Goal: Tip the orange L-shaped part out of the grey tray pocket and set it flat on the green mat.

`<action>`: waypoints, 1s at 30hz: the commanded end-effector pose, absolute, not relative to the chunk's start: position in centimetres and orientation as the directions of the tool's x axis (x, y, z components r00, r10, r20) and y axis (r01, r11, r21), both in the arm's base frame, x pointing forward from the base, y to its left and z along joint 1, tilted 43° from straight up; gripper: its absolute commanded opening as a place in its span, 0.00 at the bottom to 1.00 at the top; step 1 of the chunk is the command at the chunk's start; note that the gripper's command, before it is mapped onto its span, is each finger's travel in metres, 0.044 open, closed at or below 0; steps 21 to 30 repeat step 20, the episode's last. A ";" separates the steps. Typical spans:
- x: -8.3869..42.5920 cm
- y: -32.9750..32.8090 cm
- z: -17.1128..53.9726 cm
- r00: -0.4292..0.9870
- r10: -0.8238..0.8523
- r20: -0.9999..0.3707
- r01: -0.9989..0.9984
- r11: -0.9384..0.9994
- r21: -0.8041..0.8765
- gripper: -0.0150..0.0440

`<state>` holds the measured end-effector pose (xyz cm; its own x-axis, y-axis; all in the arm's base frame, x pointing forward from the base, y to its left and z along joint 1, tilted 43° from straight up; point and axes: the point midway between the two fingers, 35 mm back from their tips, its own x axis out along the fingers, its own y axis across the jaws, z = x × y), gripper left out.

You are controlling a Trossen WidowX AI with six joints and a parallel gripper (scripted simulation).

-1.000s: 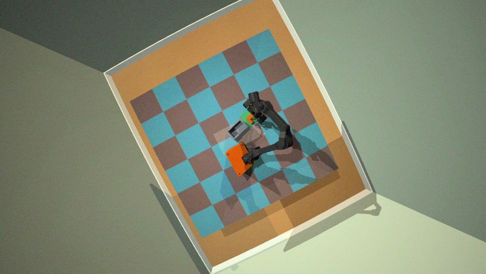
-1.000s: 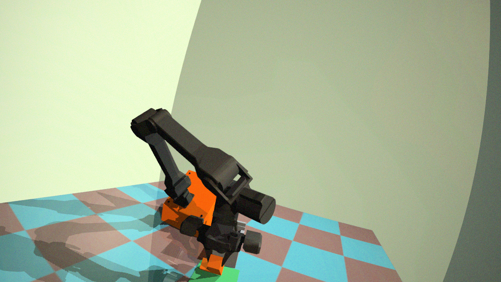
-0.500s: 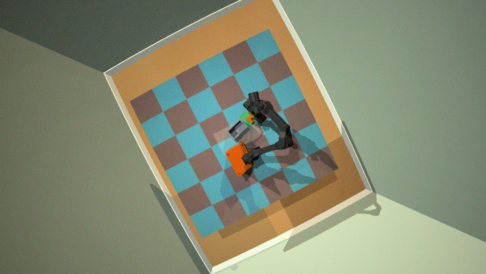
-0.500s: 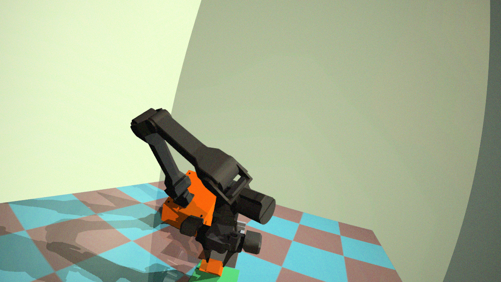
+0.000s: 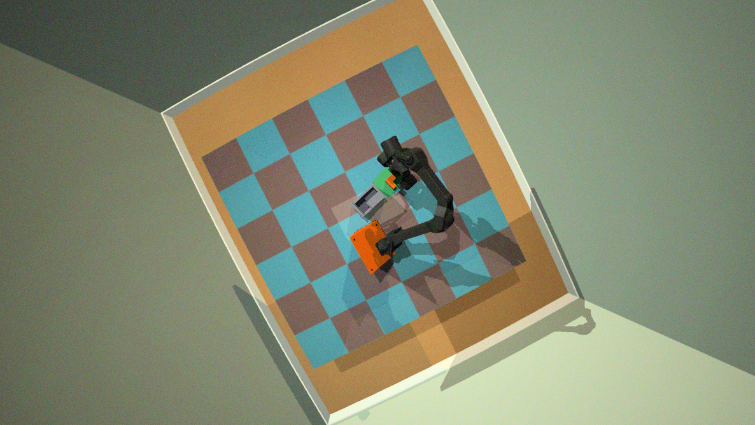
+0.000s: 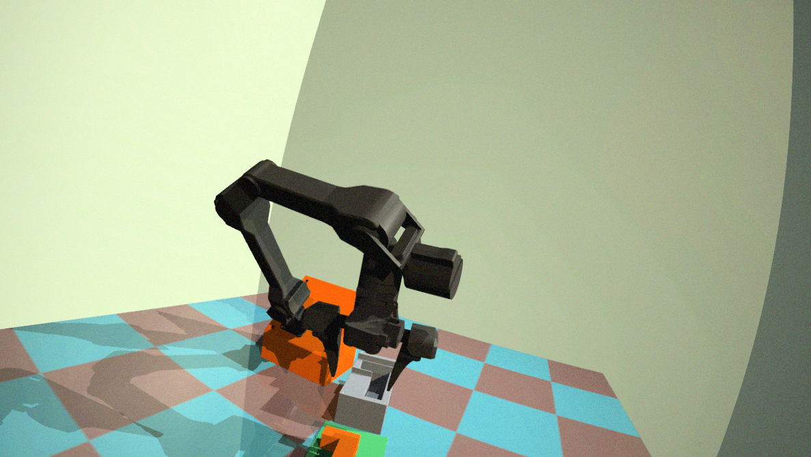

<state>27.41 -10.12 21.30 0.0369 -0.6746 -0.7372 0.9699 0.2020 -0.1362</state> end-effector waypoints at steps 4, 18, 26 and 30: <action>27.3 -9.9 21.6 0.035 -0.675 -0.737 0.970 0.201 -0.138 0.93; 27.3 -9.9 21.6 0.035 -0.675 -0.737 0.970 0.201 -0.138 0.93; 27.3 -9.9 21.6 0.035 -0.675 -0.737 0.970 0.201 -0.138 0.93; 27.3 -9.9 21.6 0.035 -0.675 -0.737 0.970 0.201 -0.138 0.93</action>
